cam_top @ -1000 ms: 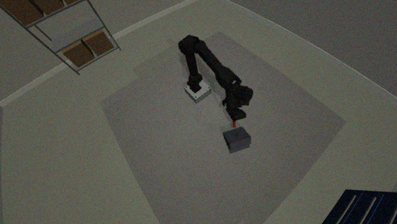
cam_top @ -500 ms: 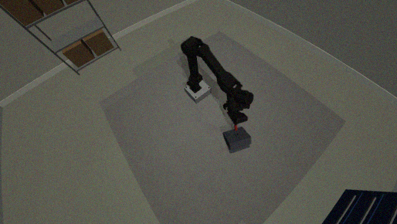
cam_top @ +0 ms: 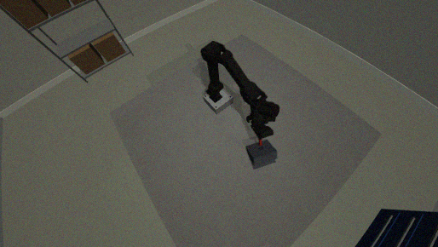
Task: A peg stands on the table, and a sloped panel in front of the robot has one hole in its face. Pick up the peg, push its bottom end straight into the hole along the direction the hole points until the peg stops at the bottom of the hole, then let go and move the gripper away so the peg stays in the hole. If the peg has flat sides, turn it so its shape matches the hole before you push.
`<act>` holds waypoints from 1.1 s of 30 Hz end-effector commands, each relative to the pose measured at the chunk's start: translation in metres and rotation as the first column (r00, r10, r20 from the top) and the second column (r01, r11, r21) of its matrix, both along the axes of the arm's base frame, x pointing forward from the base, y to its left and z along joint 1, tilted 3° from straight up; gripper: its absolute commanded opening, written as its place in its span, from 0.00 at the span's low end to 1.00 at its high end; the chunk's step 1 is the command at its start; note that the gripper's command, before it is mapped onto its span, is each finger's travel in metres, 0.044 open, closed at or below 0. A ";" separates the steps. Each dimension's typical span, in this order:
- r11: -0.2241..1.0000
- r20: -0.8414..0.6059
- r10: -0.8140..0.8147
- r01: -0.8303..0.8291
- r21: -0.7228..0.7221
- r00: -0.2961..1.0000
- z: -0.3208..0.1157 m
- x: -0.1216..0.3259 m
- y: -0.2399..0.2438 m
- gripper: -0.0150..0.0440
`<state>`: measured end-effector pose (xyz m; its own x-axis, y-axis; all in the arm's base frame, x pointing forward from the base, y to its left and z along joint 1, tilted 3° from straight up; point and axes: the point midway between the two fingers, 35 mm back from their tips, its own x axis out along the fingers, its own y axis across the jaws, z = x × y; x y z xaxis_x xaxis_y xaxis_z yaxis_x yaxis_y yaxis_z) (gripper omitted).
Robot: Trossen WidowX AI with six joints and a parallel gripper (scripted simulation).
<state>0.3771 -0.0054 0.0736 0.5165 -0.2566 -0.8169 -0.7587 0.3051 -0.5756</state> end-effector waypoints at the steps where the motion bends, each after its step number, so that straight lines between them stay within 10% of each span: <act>1: 1.000 -0.005 0.005 -0.005 -0.002 1.000 -0.006 0.003 -0.001 0.25; 33: 1.000 0.000 -0.002 0.002 -0.003 1.000 -0.014 0.007 -0.004 0.25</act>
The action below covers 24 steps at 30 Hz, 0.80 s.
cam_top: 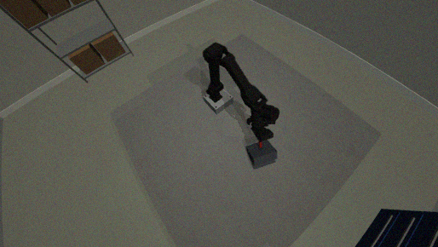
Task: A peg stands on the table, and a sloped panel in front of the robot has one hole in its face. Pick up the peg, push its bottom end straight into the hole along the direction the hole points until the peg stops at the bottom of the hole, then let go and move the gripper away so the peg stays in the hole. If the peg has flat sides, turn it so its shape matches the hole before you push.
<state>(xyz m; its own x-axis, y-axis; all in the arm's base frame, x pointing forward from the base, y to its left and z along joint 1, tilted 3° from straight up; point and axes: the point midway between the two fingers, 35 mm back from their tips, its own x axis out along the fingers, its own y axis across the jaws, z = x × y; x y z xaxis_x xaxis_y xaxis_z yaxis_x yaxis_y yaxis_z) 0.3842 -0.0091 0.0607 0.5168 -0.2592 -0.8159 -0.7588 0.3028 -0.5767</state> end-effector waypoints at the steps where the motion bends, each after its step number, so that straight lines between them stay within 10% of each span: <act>1: 1.000 0.000 -0.002 0.002 0.000 1.000 -0.002 0.000 0.000 0.25; 24: 1.000 0.000 -0.002 0.002 0.000 1.000 -0.014 0.007 -0.003 0.25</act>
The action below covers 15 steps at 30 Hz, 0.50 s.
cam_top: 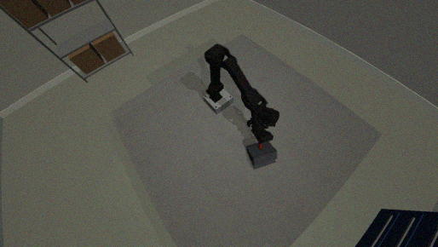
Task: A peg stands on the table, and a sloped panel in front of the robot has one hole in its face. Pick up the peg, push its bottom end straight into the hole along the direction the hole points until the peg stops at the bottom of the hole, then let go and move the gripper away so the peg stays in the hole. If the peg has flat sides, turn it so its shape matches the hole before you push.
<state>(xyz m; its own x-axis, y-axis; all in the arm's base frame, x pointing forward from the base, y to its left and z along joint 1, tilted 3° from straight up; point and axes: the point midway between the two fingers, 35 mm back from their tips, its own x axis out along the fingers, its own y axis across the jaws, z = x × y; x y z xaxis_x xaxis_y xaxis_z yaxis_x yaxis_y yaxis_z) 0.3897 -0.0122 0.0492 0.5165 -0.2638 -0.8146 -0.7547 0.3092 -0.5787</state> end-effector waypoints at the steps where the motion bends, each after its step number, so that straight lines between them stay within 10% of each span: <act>1: 1.000 -0.002 0.006 -0.006 0.000 1.000 -0.003 0.002 0.000 0.25; 15: 1.000 -0.002 0.006 -0.006 0.000 1.000 -0.011 0.007 -0.002 0.25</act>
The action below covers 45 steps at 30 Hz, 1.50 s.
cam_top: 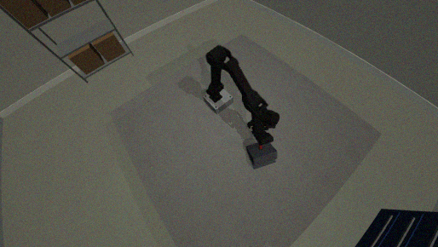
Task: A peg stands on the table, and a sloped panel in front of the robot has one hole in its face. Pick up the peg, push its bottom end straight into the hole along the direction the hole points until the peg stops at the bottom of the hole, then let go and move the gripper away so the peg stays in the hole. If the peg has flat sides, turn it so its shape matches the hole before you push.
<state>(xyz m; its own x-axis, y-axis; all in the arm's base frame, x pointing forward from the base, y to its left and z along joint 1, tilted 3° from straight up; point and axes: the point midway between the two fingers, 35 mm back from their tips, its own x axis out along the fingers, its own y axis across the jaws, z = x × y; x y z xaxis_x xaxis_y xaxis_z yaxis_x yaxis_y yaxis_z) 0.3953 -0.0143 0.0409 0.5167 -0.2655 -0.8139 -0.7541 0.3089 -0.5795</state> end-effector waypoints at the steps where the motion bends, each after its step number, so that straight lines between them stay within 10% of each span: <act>1: 1.000 -0.002 0.007 -0.007 0.001 1.000 -0.003 0.002 0.000 0.25; 29: 1.000 -0.001 0.000 0.000 0.000 1.000 -0.010 0.006 -0.003 0.25; 45: 1.000 -0.001 0.000 0.000 0.000 1.000 -0.008 0.005 -0.002 0.97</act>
